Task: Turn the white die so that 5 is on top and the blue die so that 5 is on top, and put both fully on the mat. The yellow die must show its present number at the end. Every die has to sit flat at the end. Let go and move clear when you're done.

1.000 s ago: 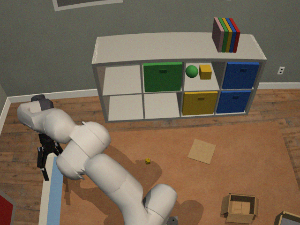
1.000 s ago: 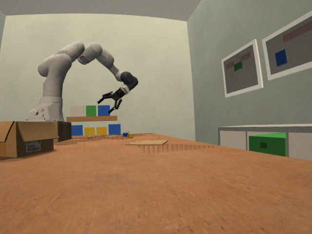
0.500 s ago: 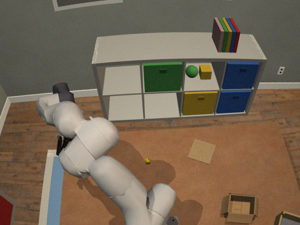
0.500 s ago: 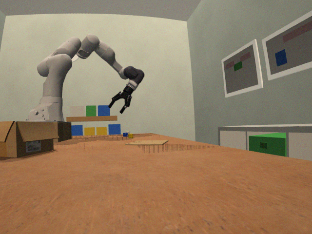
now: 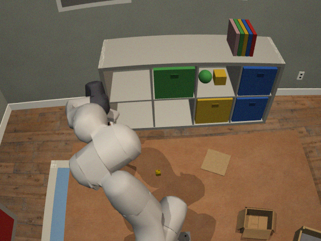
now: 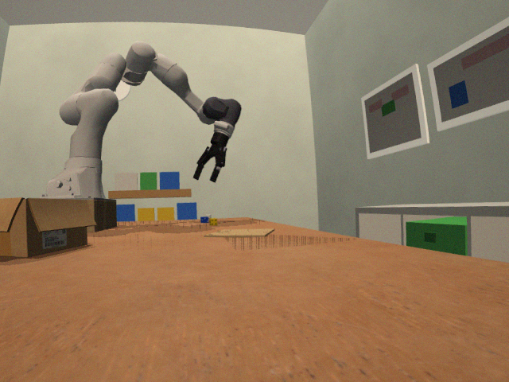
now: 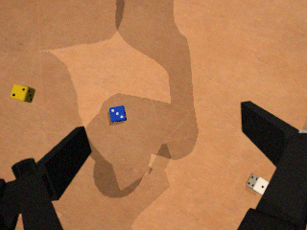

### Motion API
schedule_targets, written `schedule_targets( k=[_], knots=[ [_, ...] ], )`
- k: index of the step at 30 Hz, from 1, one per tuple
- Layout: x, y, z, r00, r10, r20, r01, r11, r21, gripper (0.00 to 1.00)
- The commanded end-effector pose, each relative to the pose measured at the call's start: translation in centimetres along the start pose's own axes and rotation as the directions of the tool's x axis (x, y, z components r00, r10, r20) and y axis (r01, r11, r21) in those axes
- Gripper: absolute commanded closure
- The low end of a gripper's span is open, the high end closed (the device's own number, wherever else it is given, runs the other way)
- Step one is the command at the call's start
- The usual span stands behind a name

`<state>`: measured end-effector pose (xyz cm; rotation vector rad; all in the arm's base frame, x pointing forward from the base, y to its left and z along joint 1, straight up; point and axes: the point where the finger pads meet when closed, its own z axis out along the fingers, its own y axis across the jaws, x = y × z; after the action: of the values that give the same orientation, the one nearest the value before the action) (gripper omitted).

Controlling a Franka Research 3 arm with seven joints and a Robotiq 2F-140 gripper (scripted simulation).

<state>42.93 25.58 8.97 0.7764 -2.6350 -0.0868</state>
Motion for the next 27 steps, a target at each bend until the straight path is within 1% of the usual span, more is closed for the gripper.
schedule_targets(
  k=[1,2,5,6,7,9,10,12,18,19,20,22,24,27],
  knots=[
    [-1.1,-4.5,-0.5,0.987,0.116,0.115,-0.122,0.991,0.049,0.0],
    [-0.8,-5.6,-0.6,0.982,0.137,0.13,-0.144,0.988,0.051,0.0],
    [-0.7,-5.7,-0.6,0.981,0.139,0.132,-0.147,0.988,0.052,0.0],
    [0.2,-8.5,-0.5,0.966,0.194,0.172,-0.206,0.977,0.055,0.0],
    [0.7,-9.8,-0.4,0.956,0.221,0.192,-0.235,0.97,0.055,0.0],
    [1.2,-10.9,-0.3,0.947,0.242,0.209,-0.259,0.965,0.054,0.0],
    [1.8,-12.3,-0.1,0.935,0.27,0.23,-0.289,0.956,0.051,0.0],
    [2.7,-14.0,0.1,0.917,0.306,0.257,-0.328,0.944,0.045,0.0],
    [5.7,-18.3,1.5,0.852,0.405,0.333,-0.432,0.902,0.01,0.0],
    [5.8,-18.4,1.6,0.849,0.408,0.336,-0.436,0.9,0.008,0.0],
    [6.5,-19.2,1.9,0.833,0.427,0.351,-0.455,0.89,-0.002,0.0],
    [6.5,-19.2,1.9,0.833,0.427,0.351,-0.455,0.89,-0.002,0.0],
    [7.5,-20.1,2.6,0.809,0.455,0.372,-0.483,0.875,-0.02,0.0],
    [8.3,-20.6,3.1,0.791,0.475,0.386,-0.502,0.864,-0.035,0.0]
  ],
)
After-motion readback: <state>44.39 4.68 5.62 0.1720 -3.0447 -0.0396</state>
